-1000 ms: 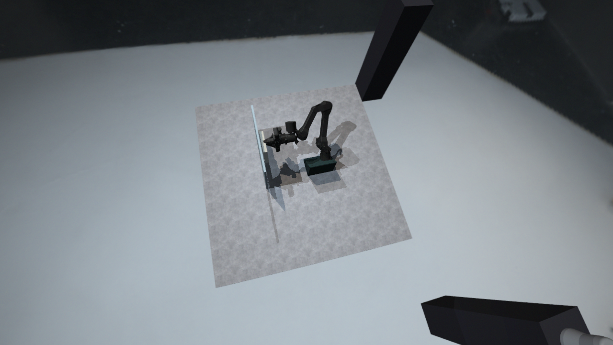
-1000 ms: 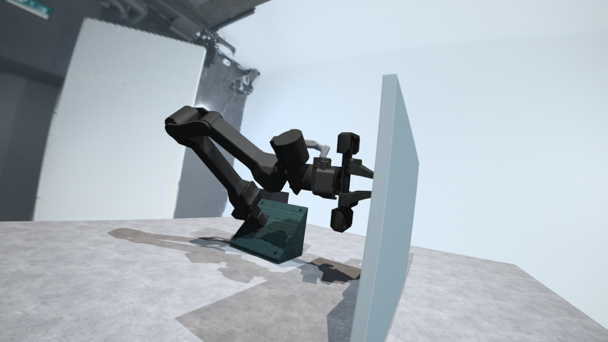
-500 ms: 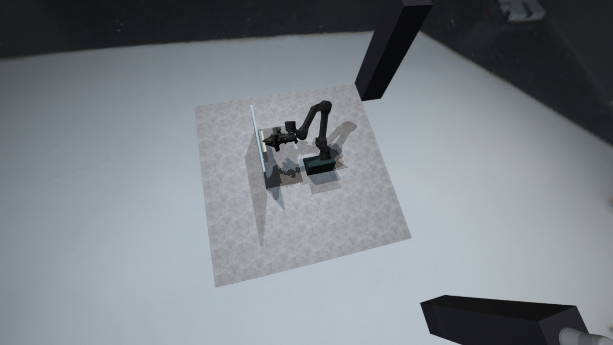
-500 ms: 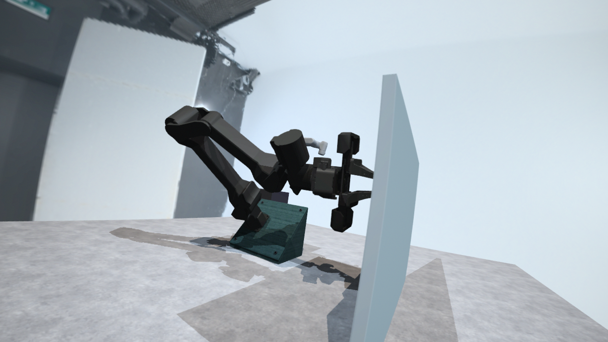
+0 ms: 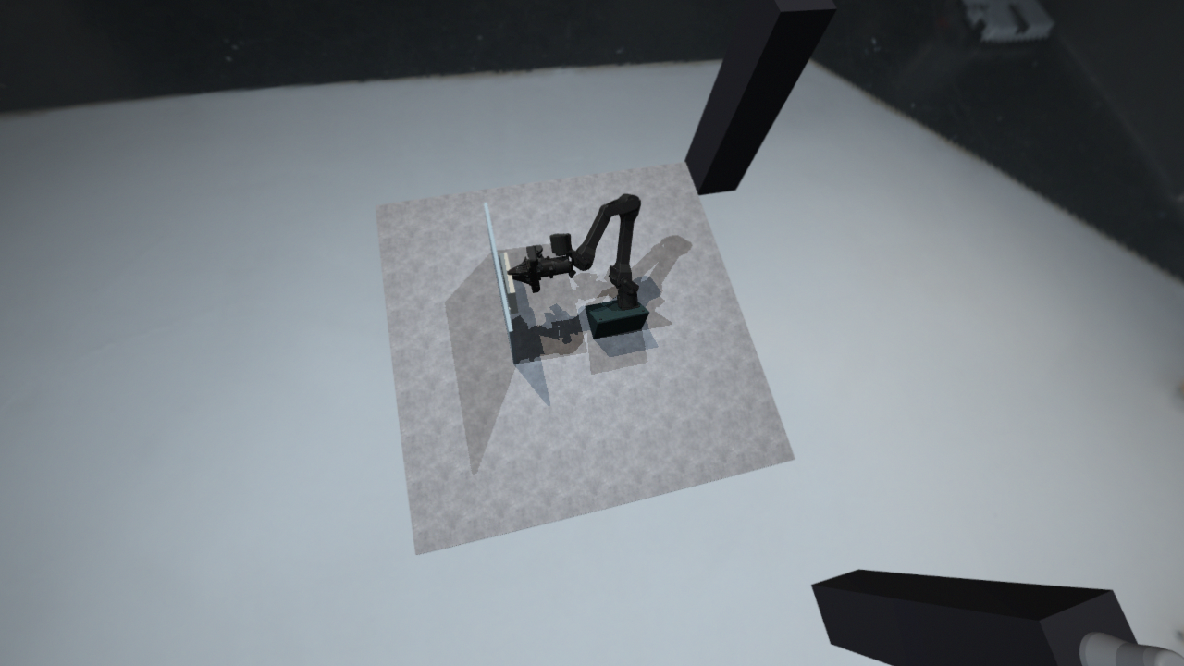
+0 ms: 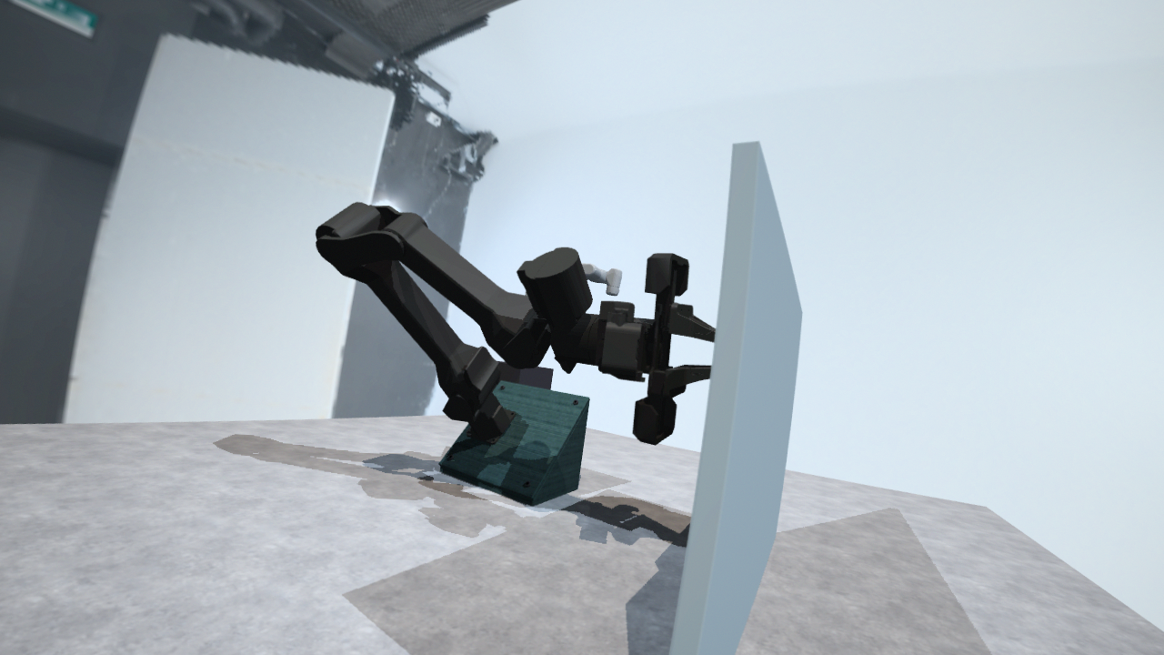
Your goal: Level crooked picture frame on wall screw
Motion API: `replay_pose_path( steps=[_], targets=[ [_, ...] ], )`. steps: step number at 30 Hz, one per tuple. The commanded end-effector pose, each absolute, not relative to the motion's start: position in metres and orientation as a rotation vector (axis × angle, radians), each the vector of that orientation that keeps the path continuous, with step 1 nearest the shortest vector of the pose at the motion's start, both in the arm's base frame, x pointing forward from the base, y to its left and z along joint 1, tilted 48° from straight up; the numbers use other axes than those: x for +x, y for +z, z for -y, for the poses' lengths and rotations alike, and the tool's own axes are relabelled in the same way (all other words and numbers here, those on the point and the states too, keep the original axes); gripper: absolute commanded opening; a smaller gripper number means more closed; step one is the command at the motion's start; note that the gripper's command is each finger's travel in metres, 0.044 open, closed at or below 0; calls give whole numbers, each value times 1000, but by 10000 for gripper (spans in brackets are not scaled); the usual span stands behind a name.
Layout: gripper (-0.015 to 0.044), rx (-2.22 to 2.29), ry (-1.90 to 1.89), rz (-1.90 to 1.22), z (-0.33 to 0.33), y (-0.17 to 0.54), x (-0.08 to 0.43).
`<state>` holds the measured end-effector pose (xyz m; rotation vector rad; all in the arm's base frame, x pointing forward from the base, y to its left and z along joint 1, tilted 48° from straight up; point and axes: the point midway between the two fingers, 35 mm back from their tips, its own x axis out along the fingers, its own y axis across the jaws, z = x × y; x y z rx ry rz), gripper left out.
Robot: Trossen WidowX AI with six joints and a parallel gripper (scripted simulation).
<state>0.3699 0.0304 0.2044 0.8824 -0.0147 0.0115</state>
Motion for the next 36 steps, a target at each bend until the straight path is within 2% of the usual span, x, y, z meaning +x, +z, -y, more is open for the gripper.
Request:
replay_pose_path(
  steps=[1,36],
  targets=[
    [0,879,25,16,-34,206,370],
    [0,879,25,16,-30,201,370]
  ],
)
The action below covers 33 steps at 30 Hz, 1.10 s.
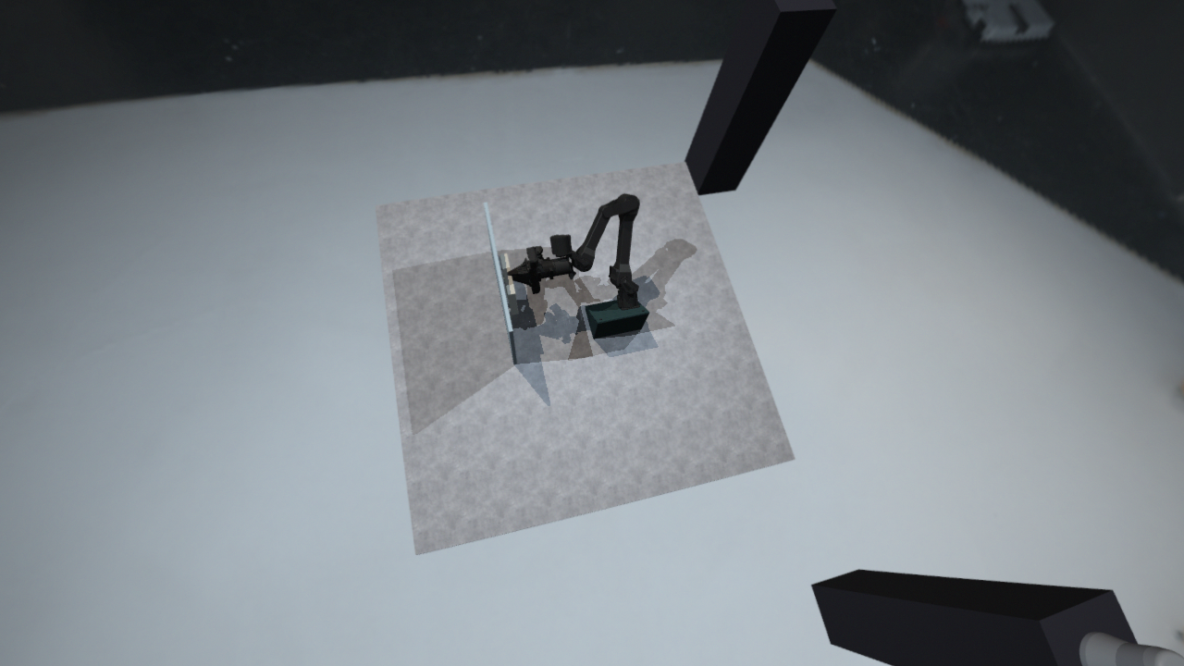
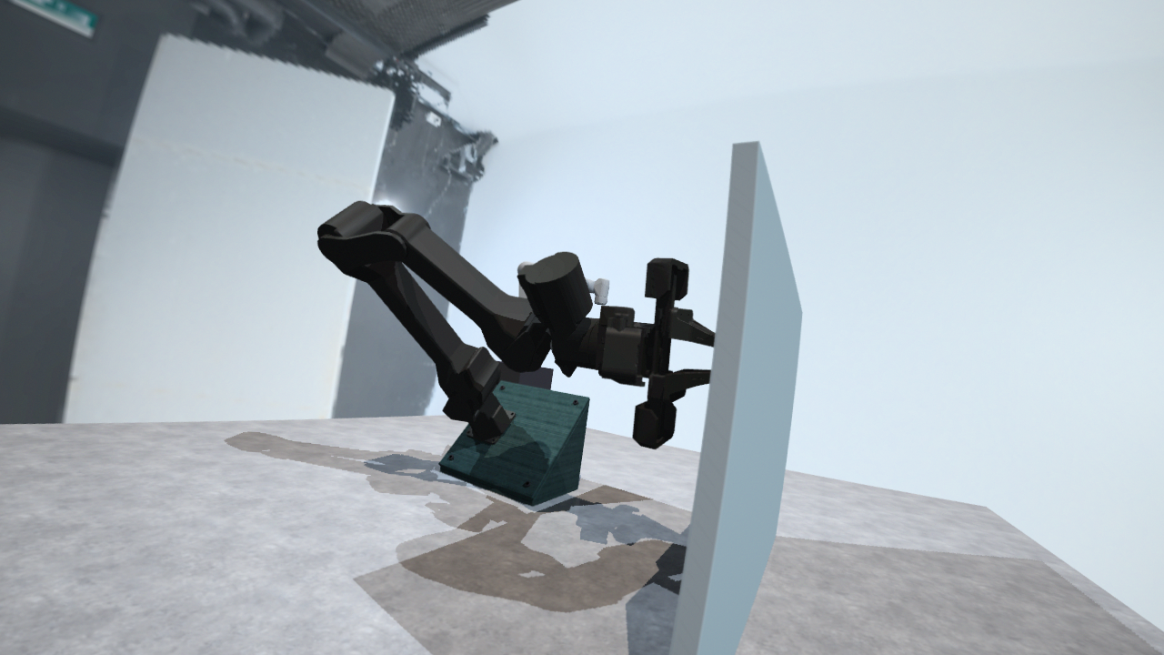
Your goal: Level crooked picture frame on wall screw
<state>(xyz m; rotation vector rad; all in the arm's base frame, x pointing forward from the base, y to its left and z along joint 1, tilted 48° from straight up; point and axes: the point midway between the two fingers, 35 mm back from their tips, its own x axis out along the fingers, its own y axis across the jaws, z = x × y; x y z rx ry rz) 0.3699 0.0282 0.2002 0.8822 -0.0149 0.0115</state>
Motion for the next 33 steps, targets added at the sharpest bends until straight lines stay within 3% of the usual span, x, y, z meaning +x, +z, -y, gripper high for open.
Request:
replay_pose_path(
  steps=[1,33],
  targets=[
    [0,879,25,16,-29,201,370],
    [0,804,15,16,-27,198,370]
  ],
)
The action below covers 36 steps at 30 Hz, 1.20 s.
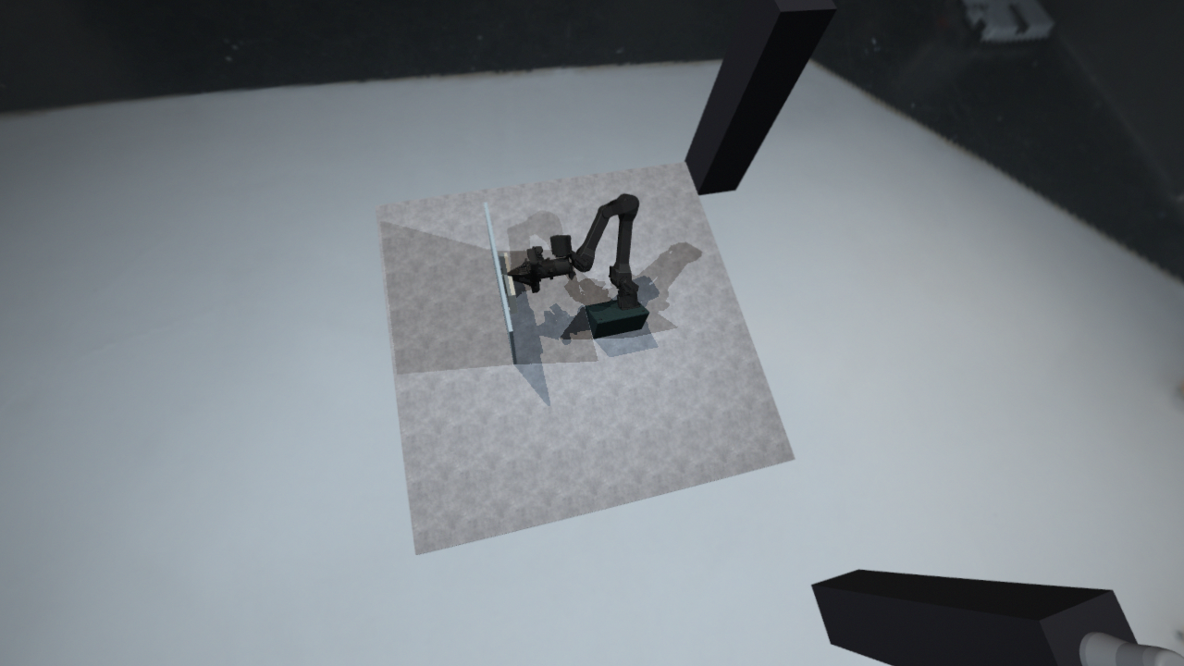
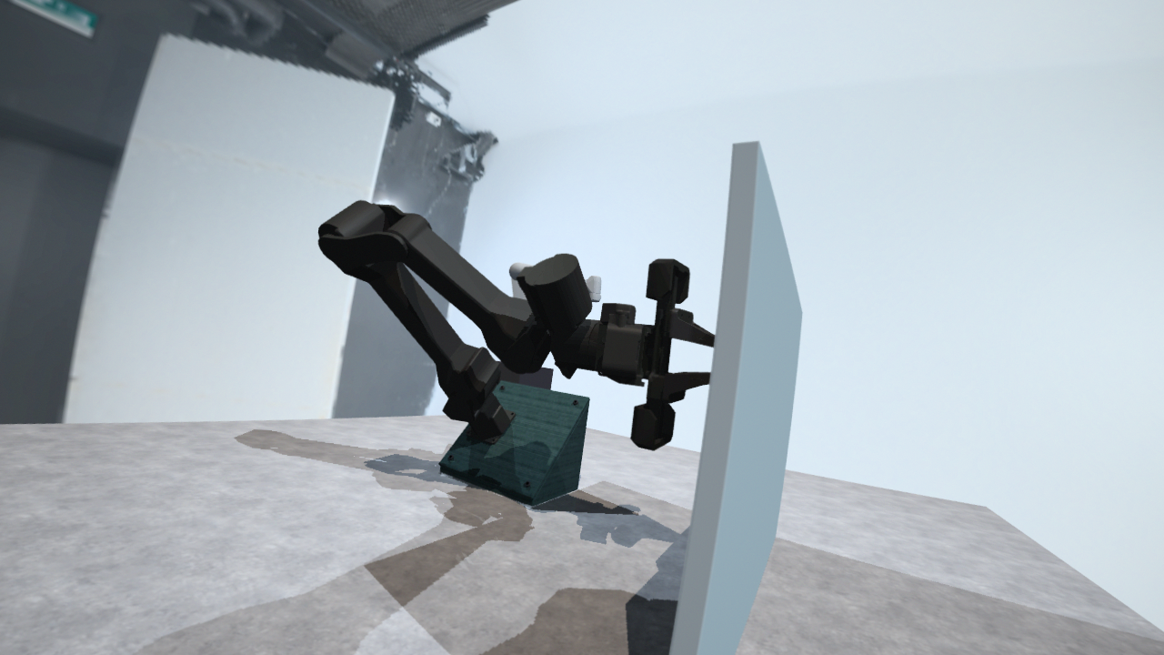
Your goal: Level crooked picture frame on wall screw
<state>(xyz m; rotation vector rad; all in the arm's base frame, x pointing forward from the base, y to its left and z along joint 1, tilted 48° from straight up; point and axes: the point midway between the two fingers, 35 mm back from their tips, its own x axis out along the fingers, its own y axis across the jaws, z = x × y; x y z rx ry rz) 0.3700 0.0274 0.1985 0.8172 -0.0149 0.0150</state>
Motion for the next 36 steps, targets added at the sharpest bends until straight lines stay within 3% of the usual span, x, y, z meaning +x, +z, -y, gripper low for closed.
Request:
replay_pose_path(
  steps=[1,16,26,31,36],
  targets=[
    [0,804,15,16,-27,198,370],
    [0,714,14,18,-27,198,370],
    [260,735,15,16,-27,198,370],
    [260,742,15,16,-27,200,365],
    [260,792,18,14,-27,206,328]
  ],
)
